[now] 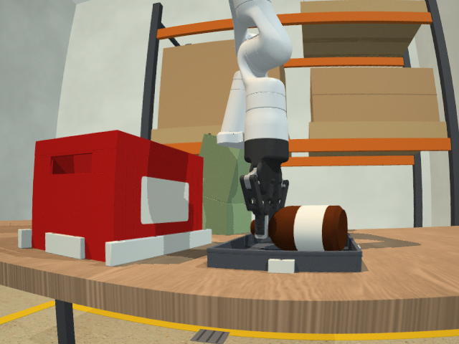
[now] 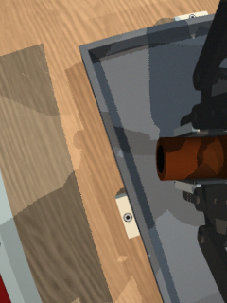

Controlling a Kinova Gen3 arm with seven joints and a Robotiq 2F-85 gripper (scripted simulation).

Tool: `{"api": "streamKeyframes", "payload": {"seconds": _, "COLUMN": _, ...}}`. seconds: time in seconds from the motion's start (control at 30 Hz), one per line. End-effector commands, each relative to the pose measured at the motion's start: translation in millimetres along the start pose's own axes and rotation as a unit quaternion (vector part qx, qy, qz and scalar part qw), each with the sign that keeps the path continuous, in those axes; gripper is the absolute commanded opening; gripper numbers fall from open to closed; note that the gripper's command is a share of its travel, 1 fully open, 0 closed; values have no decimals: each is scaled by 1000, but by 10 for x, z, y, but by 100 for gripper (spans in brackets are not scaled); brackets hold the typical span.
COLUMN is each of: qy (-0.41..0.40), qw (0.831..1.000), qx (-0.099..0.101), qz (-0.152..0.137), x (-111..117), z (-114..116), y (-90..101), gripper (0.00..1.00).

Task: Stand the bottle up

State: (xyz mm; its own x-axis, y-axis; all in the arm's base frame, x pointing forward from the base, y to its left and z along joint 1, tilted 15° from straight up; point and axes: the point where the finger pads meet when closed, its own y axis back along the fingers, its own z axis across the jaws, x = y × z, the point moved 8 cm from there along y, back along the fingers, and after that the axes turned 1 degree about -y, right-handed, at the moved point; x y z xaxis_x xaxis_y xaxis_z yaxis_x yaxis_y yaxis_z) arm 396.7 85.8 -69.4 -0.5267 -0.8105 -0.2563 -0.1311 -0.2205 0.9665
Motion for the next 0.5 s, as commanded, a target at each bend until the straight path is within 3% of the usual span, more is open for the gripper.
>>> {"api": "streamKeyframes", "payload": {"seconds": 0.0, "qy": 0, "qw": 1000, "qx": 1, "qz": -1, "x": -5, "z": -5, "y": 15, "gripper": 0}}
{"api": "streamKeyframes", "payload": {"seconds": 0.47, "qy": 0, "qw": 1000, "qx": 1, "qz": -1, "x": -5, "z": -5, "y": 85, "gripper": 0}}
